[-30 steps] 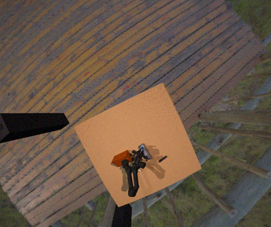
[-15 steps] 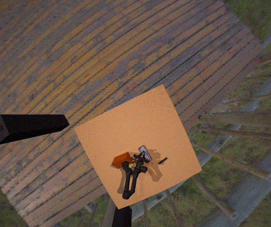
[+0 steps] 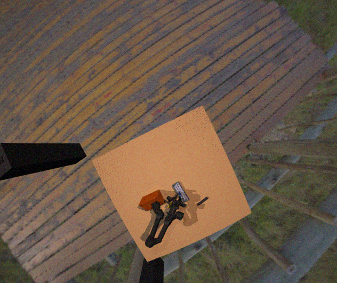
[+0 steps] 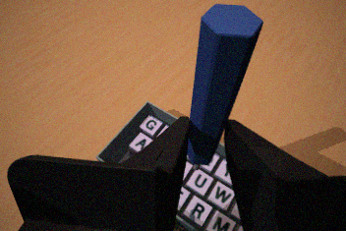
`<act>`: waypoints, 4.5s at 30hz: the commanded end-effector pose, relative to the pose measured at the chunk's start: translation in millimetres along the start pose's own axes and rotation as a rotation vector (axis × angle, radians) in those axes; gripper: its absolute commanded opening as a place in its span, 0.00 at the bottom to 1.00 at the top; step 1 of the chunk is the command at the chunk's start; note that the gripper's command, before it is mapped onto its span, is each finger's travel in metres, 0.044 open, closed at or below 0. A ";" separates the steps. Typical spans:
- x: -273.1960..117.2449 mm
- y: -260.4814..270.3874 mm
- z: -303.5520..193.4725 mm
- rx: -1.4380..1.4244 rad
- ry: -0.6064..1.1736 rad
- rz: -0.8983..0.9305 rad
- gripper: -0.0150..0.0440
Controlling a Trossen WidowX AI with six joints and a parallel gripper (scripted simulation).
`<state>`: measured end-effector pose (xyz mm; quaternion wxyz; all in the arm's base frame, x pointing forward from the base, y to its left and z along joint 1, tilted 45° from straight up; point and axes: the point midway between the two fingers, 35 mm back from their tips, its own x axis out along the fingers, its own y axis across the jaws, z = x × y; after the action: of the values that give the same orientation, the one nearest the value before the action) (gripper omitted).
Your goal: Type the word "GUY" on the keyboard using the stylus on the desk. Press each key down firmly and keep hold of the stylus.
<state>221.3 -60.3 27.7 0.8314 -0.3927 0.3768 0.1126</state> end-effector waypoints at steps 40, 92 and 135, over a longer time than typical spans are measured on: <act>7.5 -3.5 -15.3 -0.007 -0.009 -0.009 0.39; 20.7 -3.9 -32.4 -0.008 -0.007 -0.007 0.39; 2.1 -6.0 2.6 -0.009 -0.008 -0.001 0.25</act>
<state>223.0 -60.8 27.6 0.8307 -0.3951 0.3746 0.1159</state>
